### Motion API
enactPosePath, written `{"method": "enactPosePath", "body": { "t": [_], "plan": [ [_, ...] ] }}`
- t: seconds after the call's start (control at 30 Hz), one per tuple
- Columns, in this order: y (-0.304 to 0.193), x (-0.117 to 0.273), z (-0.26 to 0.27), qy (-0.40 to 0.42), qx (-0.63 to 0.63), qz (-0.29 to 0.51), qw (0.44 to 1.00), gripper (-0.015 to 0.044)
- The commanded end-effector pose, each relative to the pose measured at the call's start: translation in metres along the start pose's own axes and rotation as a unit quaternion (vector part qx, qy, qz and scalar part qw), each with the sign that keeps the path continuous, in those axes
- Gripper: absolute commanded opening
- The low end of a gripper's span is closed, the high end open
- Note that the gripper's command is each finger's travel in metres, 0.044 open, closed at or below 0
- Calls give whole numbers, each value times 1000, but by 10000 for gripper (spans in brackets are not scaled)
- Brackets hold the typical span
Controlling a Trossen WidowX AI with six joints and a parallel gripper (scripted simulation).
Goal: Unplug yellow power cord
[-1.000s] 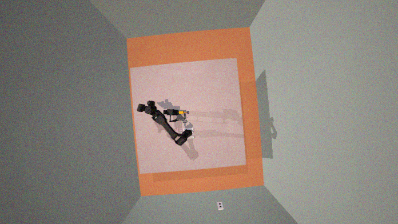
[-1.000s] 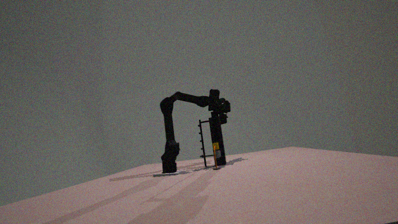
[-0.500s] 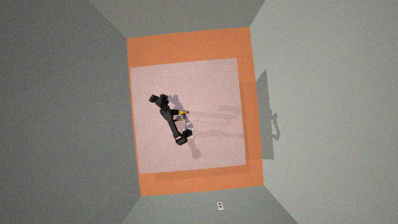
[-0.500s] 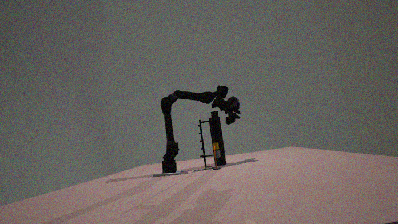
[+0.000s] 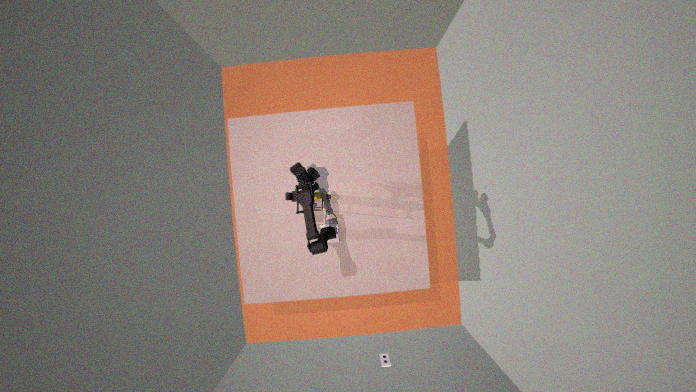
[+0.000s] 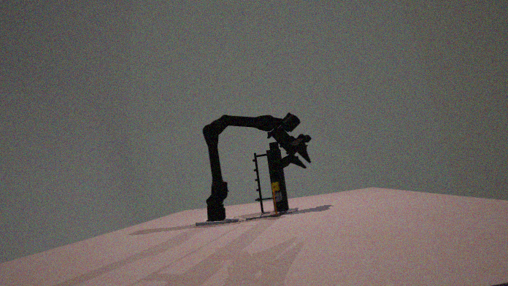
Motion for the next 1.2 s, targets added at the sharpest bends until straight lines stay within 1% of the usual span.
{"method": "enactPosePath", "body": {
  "t": [0.0,0.13,0.2,0.27,0.7,1.17],
  "plan": [
    [1,12,-60,-125,-117,6,985,160],
    [-7,35,-113,-248,-230,9,941,160],
    [-13,47,-132,-295,-271,8,916,160],
    [-16,54,-142,-321,-294,8,900,160],
    [-17,53,-141,-323,-296,8,899,160],
    [-32,47,-127,-322,-296,8,899,160]
  ]
}}
Point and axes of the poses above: the point midway between the two fingers, 35 mm back from their tips, its own x axis back along the fingers, its own z axis across the jaws, y = z × x, the point moved 3 cm from there along x, back along the fingers, and after that the axes turned 13 degrees about x, right-handed, at the moved point
